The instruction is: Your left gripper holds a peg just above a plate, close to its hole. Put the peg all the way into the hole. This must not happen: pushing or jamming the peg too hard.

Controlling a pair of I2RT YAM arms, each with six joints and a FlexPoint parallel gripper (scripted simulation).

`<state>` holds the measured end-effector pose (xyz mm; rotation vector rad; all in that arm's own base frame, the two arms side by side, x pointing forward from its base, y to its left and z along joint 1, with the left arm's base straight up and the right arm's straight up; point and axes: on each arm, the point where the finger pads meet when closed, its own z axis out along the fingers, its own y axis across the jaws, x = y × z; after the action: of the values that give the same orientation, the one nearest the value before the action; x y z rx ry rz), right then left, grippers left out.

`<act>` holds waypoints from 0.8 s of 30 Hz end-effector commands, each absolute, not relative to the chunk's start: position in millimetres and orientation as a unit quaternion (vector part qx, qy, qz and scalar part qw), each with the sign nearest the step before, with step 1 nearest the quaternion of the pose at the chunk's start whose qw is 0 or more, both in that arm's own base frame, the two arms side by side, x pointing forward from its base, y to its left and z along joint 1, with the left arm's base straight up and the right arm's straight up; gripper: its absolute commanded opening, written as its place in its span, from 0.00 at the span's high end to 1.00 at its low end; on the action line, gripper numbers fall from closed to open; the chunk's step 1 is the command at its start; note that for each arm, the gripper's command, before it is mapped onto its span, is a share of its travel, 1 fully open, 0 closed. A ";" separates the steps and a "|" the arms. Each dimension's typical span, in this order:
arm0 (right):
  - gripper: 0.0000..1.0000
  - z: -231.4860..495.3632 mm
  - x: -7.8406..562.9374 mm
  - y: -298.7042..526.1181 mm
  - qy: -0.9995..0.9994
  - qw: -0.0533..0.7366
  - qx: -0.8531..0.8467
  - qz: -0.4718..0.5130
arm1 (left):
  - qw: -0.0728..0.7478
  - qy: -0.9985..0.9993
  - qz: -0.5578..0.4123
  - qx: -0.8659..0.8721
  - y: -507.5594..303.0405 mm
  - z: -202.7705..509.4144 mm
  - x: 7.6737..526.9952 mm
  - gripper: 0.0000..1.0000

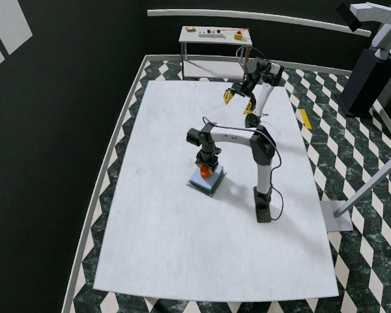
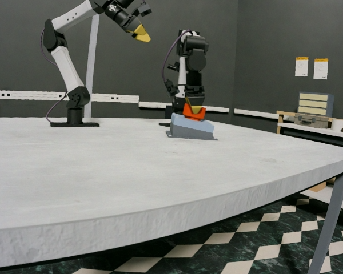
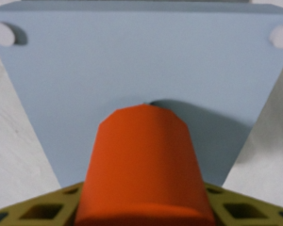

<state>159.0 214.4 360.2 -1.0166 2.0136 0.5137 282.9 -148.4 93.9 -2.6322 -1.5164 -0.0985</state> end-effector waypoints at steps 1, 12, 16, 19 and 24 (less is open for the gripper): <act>0.00 371.0 158.3 213.5 0.792 0.413 -0.399 0.208 | 0.040 -0.497 -0.044 -0.866 -152.2 97.5 285.7 0.66; 0.00 371.0 158.3 213.5 0.792 0.413 -0.399 0.208 | 0.035 -0.497 -0.043 -0.866 -151.8 103.2 287.0 0.55; 0.00 371.0 158.3 213.5 0.792 0.413 -0.399 0.208 | 0.017 -0.499 -0.049 -0.865 -156.8 128.9 284.7 0.30; 0.00 371.0 158.3 213.5 0.792 0.413 -0.399 0.208 | 0.017 -0.499 -0.049 -0.865 -157.3 132.7 284.3 0.30; 0.00 371.0 158.3 213.5 0.792 0.413 -0.399 0.208 | 0.045 -0.497 -0.030 -0.866 -162.9 130.9 285.6 0.30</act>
<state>159.0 214.3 360.2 -1.0166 2.0136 0.5137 286.8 -155.4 118.8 -2.6505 -1.5167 -0.1204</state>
